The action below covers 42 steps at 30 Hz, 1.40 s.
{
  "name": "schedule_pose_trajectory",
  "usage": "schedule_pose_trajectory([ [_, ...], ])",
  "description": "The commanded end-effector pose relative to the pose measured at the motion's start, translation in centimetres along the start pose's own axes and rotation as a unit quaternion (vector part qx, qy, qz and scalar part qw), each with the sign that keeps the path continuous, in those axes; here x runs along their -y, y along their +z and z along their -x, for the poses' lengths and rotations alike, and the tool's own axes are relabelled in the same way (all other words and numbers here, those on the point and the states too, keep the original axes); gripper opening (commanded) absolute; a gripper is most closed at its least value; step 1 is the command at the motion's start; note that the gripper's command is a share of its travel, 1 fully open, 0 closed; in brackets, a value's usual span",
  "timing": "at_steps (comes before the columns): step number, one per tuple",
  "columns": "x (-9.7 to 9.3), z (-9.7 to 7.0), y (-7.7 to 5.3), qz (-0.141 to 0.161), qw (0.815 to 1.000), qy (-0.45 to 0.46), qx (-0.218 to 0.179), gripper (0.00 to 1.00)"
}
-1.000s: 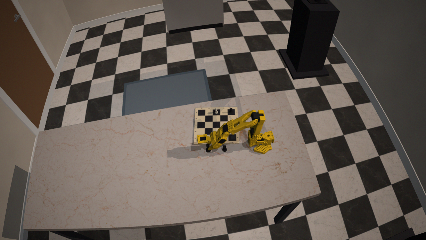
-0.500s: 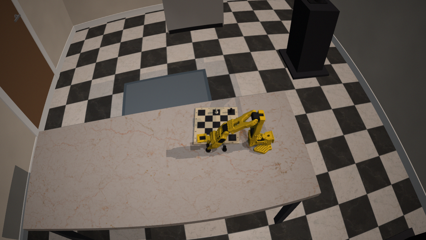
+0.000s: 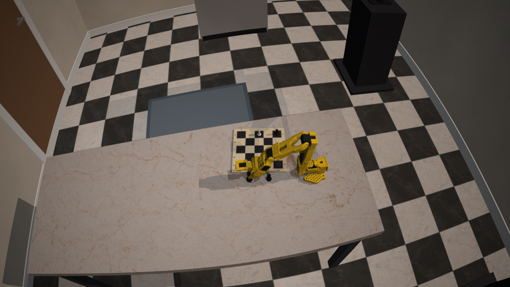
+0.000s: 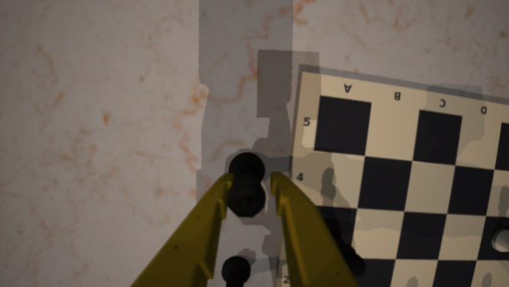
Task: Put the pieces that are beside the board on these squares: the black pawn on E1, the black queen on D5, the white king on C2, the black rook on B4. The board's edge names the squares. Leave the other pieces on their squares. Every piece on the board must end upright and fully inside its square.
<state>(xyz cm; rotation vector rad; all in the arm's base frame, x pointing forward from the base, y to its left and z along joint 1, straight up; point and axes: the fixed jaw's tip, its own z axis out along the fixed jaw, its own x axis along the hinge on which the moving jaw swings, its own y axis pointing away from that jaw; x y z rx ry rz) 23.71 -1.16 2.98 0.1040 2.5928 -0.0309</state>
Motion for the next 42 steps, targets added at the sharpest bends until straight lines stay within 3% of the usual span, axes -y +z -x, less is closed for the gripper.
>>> schedule_pose_trajectory([
  [1,0.15,0.01,0.02,-0.001,1.0,0.001,0.001,0.11],
  [22,0.15,0.01,0.02,-0.001,1.0,0.001,0.001,0.01],
  [42,0.15,0.01,0.02,-0.001,1.0,0.001,0.001,0.0],
])
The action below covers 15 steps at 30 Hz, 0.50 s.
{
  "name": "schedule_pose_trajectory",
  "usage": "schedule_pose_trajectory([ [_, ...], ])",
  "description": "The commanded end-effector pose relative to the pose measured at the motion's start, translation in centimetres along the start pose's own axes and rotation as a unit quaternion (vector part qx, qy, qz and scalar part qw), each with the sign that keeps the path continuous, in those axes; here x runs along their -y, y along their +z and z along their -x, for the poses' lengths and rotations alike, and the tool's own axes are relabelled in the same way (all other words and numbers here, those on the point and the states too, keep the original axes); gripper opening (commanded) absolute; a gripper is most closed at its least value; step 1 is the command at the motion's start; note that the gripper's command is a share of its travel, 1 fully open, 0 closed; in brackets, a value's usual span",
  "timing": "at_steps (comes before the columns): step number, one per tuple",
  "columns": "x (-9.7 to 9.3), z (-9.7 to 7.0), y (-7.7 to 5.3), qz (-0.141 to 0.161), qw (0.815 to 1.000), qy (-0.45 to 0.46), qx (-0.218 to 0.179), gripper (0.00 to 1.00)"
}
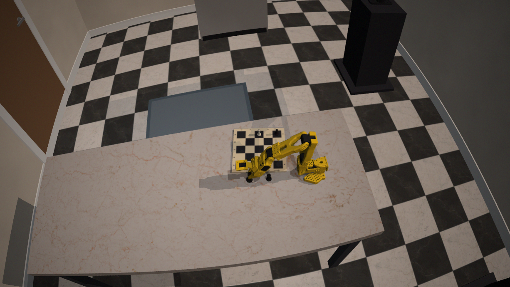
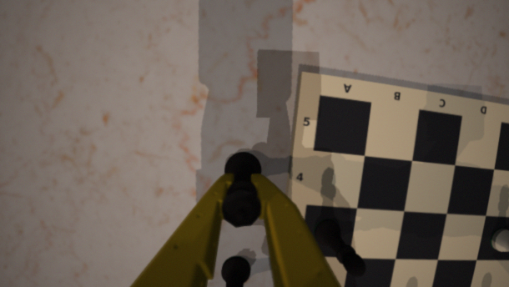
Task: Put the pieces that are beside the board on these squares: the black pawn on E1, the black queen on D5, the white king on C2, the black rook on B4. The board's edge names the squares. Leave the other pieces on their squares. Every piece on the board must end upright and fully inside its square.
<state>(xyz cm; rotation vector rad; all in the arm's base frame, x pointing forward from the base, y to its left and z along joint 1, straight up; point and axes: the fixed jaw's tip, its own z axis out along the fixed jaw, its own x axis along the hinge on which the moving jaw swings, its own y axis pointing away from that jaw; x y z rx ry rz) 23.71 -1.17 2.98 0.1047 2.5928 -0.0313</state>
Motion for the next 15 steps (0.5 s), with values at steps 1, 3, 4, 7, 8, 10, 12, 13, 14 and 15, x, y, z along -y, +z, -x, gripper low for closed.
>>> schedule_pose_trajectory([
  [1,0.13,0.01,0.02,-0.001,1.0,0.001,0.001,0.0],
  [3,0.13,0.01,0.02,-0.001,1.0,0.001,0.001,0.0],
  [4,0.13,0.01,0.02,-0.001,1.0,0.001,0.001,0.0],
  [7,0.13,0.02,0.02,-0.001,1.0,0.001,0.001,0.0],
  [8,0.14,0.02,0.01,-0.001,1.0,0.001,0.001,0.0],
  [10,0.14,0.05,-0.04,-0.001,1.0,0.001,0.001,0.0],
  [12,0.16,0.11,-0.13,-0.001,1.0,0.001,0.001,0.0],
  [13,0.18,0.15,-0.19,-0.002,1.0,0.001,0.001,0.0],
  [14,0.19,0.2,-0.27,-0.002,1.0,0.001,0.001,0.0],
  [15,0.21,0.26,-0.37,-0.002,1.0,0.001,0.001,0.0],
])
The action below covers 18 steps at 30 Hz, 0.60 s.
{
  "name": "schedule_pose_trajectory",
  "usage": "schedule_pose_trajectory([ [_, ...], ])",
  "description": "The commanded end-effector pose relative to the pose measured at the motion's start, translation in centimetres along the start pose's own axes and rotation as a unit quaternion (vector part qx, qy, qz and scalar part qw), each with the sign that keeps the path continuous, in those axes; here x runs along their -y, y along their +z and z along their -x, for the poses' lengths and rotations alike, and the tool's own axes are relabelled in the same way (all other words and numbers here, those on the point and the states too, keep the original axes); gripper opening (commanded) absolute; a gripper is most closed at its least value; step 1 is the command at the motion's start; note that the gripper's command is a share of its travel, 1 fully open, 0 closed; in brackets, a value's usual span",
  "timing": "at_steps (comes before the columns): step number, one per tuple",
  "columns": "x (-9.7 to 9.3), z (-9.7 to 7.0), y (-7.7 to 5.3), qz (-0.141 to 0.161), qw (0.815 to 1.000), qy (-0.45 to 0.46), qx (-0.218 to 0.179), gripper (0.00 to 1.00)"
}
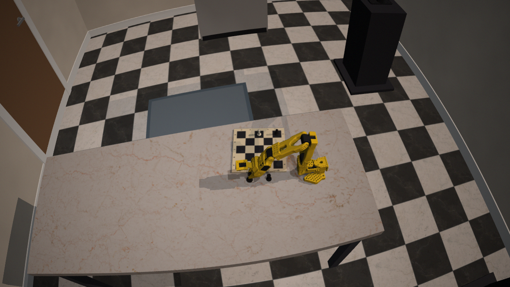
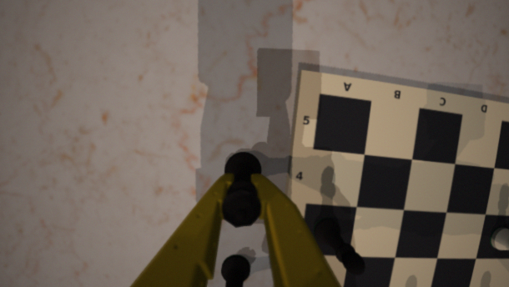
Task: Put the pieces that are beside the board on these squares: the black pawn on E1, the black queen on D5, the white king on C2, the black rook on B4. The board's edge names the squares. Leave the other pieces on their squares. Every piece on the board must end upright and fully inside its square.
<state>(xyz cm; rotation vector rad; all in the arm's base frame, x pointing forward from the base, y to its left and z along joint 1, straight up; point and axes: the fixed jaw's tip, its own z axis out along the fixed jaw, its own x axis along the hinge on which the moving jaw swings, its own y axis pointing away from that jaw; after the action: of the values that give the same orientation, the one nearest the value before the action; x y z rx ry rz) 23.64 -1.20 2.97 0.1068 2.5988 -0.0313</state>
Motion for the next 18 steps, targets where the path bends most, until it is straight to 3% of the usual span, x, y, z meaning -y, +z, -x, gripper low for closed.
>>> schedule_pose_trajectory([
  [1,0.2,0.4,-0.5,-0.002,1.0,0.0,0.004,0.0],
  [8,0.3,0.8,-1.3,-0.003,1.0,0.0,0.004,0.0],
  [18,0.3,2.2,-3.6,-0.003,1.0,0.0,0.004,0.0],
])
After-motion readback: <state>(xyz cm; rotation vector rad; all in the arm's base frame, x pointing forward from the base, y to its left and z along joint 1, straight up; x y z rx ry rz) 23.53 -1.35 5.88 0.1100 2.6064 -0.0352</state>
